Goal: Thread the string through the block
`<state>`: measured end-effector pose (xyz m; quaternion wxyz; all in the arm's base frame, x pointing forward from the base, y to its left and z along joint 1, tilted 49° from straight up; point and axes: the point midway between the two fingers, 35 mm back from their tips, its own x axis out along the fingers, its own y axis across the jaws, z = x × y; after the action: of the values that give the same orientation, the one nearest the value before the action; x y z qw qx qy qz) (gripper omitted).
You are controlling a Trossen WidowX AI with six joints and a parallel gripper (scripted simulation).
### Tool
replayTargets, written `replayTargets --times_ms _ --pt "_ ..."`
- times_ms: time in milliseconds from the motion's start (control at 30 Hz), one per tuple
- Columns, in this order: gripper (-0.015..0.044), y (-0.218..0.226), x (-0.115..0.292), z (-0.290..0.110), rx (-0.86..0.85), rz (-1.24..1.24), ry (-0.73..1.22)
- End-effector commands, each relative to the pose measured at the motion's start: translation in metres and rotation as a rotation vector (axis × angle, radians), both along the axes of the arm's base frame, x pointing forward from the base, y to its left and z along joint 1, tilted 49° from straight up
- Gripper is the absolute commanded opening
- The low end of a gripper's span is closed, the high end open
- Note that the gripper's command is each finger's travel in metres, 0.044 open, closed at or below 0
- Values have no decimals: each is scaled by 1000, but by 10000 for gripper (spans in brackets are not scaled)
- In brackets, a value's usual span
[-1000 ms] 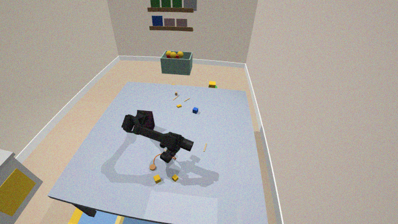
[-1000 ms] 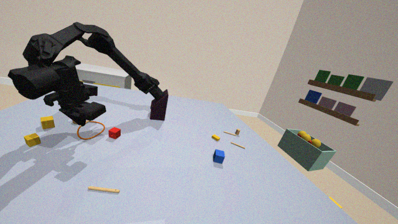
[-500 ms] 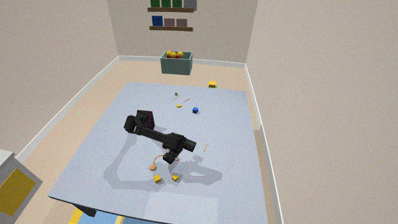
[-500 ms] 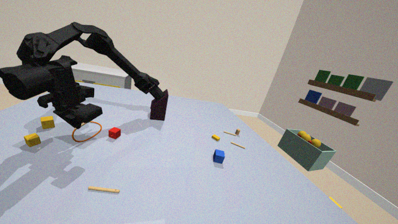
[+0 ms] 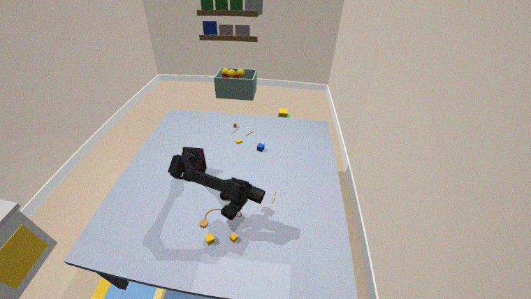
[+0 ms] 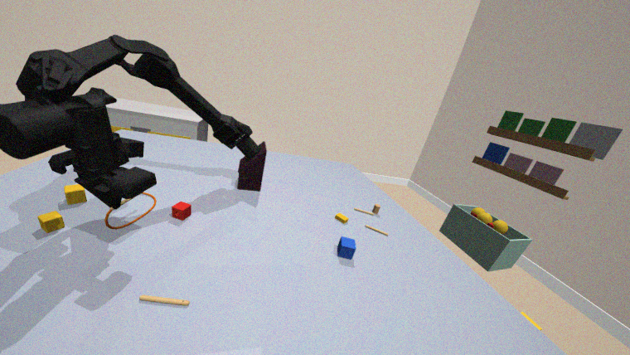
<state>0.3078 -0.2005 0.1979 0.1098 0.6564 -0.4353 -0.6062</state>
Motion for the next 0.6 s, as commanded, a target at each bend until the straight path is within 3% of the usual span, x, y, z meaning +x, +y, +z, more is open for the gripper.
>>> replayTargets --times_ms 0,567 --pt "0 -2 8 0 -7 9 2" --pt "0 -4 28 4 -21 34 -17"
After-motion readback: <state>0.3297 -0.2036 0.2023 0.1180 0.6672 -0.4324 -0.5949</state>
